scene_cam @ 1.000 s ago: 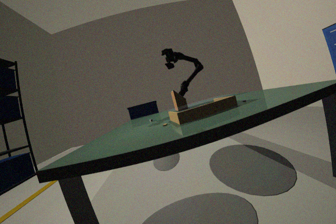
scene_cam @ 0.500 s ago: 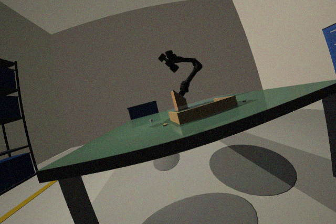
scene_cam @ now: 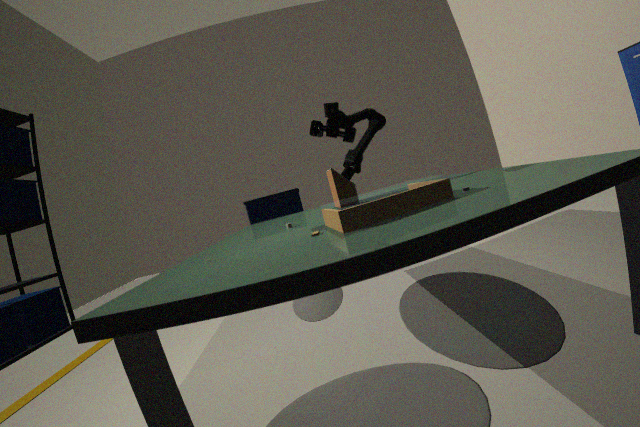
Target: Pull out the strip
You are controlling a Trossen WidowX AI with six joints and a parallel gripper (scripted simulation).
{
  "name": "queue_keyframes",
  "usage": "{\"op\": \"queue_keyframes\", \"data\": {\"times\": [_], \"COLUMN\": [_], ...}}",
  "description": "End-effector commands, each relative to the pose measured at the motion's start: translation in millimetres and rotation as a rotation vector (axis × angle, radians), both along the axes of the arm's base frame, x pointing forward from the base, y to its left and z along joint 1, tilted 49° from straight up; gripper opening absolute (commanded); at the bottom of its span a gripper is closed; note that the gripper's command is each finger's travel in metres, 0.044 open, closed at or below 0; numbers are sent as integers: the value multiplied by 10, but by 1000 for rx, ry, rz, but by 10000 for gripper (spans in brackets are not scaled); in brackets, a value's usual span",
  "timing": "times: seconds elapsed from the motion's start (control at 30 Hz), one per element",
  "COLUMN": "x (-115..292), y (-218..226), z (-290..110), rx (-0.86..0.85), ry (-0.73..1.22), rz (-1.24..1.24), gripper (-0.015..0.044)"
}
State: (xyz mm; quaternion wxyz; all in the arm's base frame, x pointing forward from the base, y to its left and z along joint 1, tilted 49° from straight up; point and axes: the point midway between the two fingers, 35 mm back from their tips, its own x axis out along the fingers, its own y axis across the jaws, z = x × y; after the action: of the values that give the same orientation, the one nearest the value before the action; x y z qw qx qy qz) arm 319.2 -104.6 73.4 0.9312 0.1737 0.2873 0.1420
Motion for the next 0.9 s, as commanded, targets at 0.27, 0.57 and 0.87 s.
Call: {"op": "queue_keyframes", "data": {"times": [0.27, 0.57, 0.87], "x": [-68, -68, 201], "y": [923, 923, 1315], "z": [-310, -310, -432], "rx": [391, 391, 355], "ry": [172, 172, 345], "rz": [18, 18, 199], "gripper": [400, 400, 190]}}
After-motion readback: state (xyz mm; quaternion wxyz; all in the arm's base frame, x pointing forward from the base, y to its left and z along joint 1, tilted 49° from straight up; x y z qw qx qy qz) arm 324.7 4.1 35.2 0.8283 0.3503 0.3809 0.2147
